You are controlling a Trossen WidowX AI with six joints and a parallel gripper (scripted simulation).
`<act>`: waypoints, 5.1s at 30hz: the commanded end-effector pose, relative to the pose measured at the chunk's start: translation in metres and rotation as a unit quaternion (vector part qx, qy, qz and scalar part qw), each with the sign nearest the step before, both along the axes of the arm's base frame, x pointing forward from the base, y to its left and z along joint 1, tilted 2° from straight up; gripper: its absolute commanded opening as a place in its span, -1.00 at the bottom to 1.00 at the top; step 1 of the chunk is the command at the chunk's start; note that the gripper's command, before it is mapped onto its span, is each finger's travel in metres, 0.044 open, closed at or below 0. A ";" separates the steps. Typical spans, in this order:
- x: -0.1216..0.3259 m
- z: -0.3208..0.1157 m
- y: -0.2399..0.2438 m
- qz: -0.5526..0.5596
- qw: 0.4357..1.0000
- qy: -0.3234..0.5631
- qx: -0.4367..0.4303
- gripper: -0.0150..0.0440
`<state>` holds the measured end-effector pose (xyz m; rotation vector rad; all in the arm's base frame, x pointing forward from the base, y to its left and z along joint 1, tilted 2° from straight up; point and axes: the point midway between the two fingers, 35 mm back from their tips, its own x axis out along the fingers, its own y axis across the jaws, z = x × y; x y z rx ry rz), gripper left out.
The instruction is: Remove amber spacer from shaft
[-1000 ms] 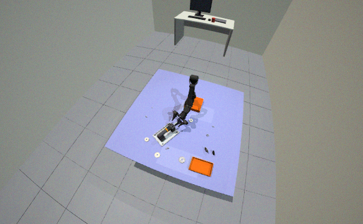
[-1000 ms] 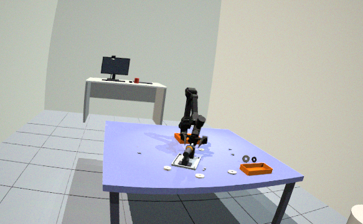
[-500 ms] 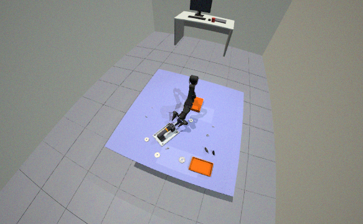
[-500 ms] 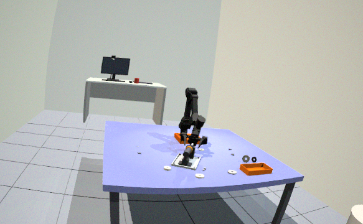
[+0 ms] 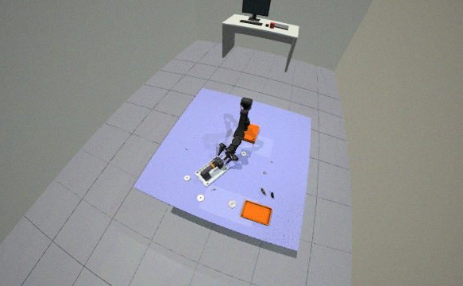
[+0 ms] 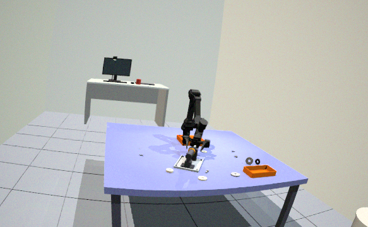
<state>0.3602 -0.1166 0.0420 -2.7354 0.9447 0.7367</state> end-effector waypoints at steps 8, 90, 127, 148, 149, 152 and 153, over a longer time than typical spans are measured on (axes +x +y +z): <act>0.000 0.000 0.000 0.000 1.000 0.000 0.000 0.38; -0.016 -0.001 0.012 0.002 1.000 0.001 0.000 -0.49; -0.020 -0.001 0.015 0.002 1.000 0.002 0.000 -0.49; -0.022 -0.001 0.017 0.002 1.000 0.002 0.000 -0.49; -0.022 -0.001 0.017 0.002 1.000 0.002 0.000 -0.49; -0.022 -0.001 0.017 0.002 1.000 0.002 0.000 -0.49; -0.022 -0.001 0.017 0.002 1.000 0.002 0.000 -0.49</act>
